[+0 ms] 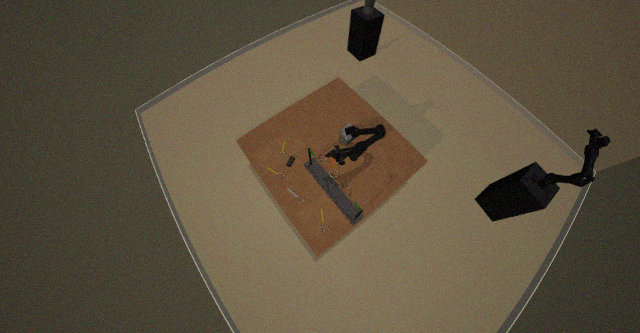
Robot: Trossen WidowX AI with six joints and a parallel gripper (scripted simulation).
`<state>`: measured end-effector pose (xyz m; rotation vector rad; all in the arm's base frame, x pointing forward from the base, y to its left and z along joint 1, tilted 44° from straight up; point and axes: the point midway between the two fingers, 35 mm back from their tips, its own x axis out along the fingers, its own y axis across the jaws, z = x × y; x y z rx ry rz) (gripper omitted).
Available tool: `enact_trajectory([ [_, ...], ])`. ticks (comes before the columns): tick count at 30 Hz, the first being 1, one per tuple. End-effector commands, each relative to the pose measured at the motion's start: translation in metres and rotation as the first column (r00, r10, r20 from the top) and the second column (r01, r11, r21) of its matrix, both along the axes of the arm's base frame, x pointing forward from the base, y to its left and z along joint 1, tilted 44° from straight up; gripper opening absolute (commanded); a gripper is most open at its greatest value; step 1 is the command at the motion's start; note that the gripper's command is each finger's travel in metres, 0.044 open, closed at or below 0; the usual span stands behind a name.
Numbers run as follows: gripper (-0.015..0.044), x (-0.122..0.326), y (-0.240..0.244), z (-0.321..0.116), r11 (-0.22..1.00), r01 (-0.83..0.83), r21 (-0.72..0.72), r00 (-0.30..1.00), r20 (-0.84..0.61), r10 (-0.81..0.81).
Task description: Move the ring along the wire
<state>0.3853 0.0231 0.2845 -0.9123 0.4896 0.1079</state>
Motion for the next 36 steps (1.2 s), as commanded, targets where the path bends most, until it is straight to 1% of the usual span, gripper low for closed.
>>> enact_trajectory([
  [1, -0.0150, 0.001, 0.000, -0.002, 0.999, 0.008, 0.052, 1.000, -0.012, -0.007],
  [18, -0.0150, -0.001, 0.006, -0.007, 0.966, 0.029, 0.258, 0.998, -0.060, -0.014],
  [36, -0.0150, -0.003, 0.013, -0.012, 0.885, 0.060, 0.462, 0.994, -0.111, -0.010],
])
